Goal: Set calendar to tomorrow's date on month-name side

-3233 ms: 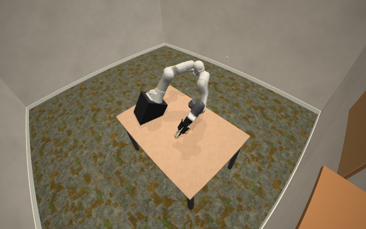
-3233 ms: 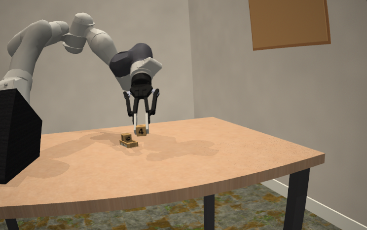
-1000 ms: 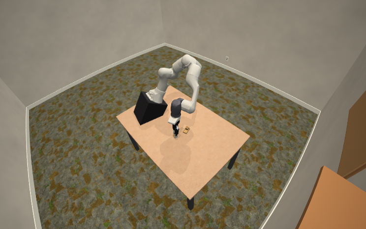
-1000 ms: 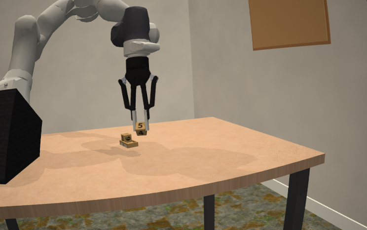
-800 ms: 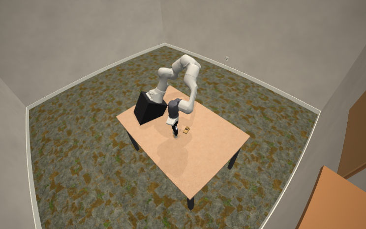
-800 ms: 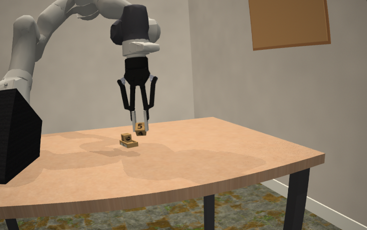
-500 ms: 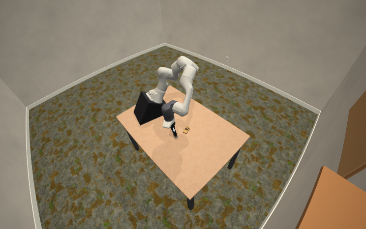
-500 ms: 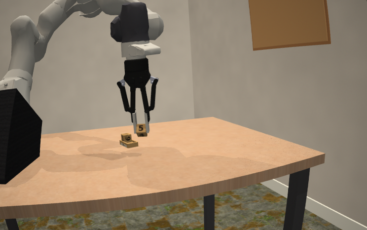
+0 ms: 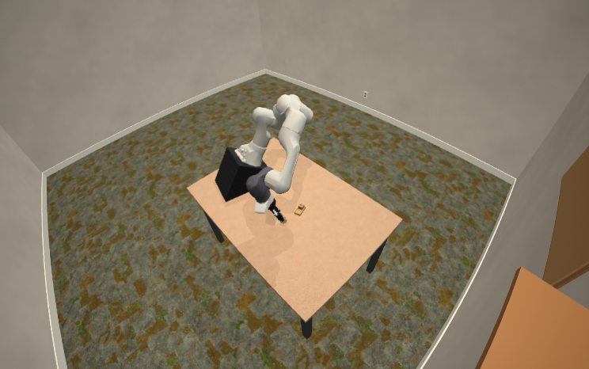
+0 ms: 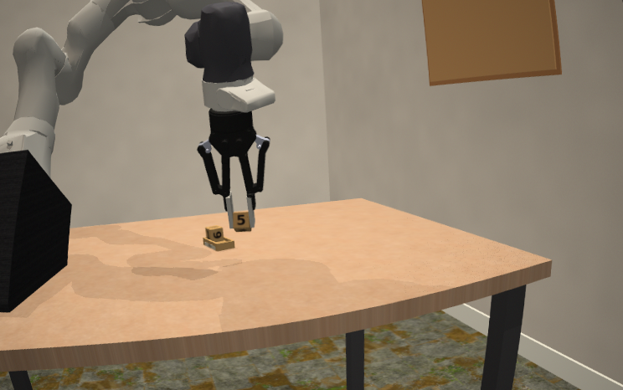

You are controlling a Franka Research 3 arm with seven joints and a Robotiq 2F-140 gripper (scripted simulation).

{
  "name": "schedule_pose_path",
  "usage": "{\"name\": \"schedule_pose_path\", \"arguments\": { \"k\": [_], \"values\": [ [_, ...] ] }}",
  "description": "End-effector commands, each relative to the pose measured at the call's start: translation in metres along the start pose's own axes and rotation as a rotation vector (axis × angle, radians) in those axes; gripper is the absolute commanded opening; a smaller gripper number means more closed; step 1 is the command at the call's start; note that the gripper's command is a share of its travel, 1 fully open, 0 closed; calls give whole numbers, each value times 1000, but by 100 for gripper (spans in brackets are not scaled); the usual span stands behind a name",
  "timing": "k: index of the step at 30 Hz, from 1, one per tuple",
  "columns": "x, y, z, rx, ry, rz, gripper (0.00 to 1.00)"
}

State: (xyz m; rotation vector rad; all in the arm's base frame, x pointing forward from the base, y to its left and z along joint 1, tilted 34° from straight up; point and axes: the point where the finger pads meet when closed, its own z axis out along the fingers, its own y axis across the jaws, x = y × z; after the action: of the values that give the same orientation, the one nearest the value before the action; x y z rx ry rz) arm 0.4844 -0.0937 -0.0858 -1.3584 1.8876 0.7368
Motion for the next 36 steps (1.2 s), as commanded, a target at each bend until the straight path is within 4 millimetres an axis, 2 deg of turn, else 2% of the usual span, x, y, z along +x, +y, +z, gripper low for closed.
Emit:
{"name": "schedule_pose_path", "arguments": {
  "k": [1, 11, 19, 36],
  "values": [
    [-5, 8, 1, -20, -142, -38, 17],
    [-1, 7, 1, -19, -204, -39, 17],
    [2, 7, 2, -24, -428, -36, 17],
    [6, 7, 2, -23, -450, -37, 17]
  ]
}}
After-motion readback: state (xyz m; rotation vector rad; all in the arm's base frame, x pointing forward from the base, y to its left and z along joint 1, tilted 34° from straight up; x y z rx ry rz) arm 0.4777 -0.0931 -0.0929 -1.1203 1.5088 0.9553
